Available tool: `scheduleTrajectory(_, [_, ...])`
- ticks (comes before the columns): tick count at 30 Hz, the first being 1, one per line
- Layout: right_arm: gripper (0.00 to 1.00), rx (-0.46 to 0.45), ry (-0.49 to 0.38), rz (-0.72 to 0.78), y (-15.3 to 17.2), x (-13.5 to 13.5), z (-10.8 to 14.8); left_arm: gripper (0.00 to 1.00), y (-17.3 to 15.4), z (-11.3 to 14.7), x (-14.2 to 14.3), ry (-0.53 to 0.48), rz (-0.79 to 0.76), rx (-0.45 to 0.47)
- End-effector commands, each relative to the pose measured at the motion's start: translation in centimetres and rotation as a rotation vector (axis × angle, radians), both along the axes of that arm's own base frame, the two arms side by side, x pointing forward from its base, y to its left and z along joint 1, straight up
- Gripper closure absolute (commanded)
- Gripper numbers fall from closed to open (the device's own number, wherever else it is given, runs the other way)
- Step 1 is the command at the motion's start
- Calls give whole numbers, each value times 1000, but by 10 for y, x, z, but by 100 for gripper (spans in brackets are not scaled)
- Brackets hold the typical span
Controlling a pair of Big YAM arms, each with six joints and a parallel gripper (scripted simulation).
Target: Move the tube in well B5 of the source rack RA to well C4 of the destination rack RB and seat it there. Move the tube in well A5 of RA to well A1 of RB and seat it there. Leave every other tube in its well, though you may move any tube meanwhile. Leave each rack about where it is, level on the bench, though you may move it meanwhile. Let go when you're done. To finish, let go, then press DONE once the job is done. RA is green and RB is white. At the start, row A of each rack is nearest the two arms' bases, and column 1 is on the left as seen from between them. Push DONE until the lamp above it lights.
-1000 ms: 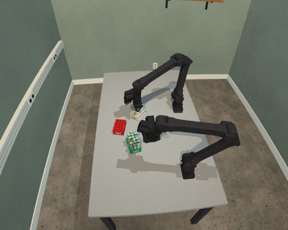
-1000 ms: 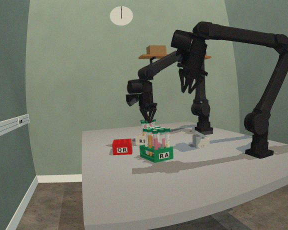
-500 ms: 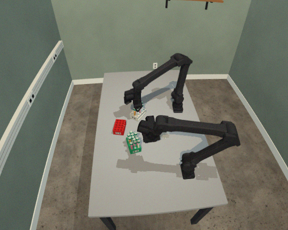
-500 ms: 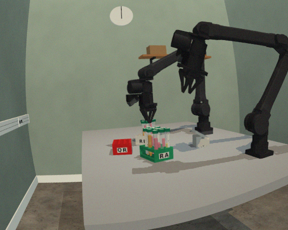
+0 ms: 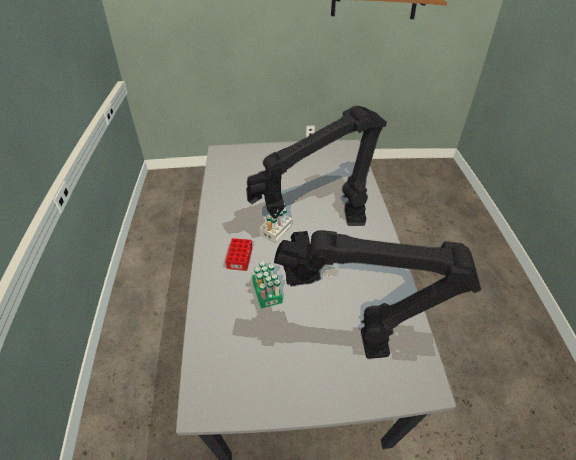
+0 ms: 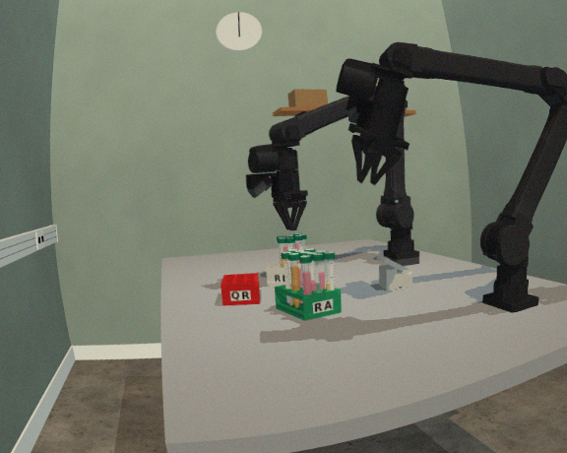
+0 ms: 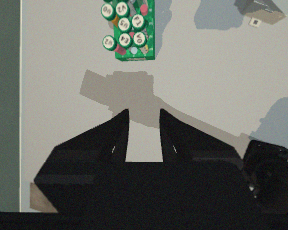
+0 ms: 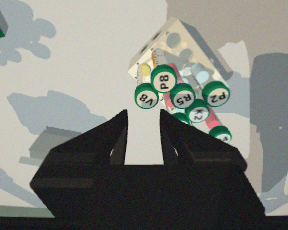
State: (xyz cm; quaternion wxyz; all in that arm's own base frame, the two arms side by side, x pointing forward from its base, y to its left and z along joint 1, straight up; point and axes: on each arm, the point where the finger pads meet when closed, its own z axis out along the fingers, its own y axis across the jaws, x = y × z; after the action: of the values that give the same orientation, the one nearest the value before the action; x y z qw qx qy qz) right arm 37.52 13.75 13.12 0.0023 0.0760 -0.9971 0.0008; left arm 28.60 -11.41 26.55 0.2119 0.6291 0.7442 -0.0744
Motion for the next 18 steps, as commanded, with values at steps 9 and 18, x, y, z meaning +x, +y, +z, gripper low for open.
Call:
scheduleTrajectory(9, [70, 27, -70, 5, 12, 11, 58, 70, -1, 16, 7, -37, 0, -8])
scheduleTrajectory(18, [70, 28, -70, 5, 12, 12, 70, 70, -1, 16, 7, -37, 0, -8])
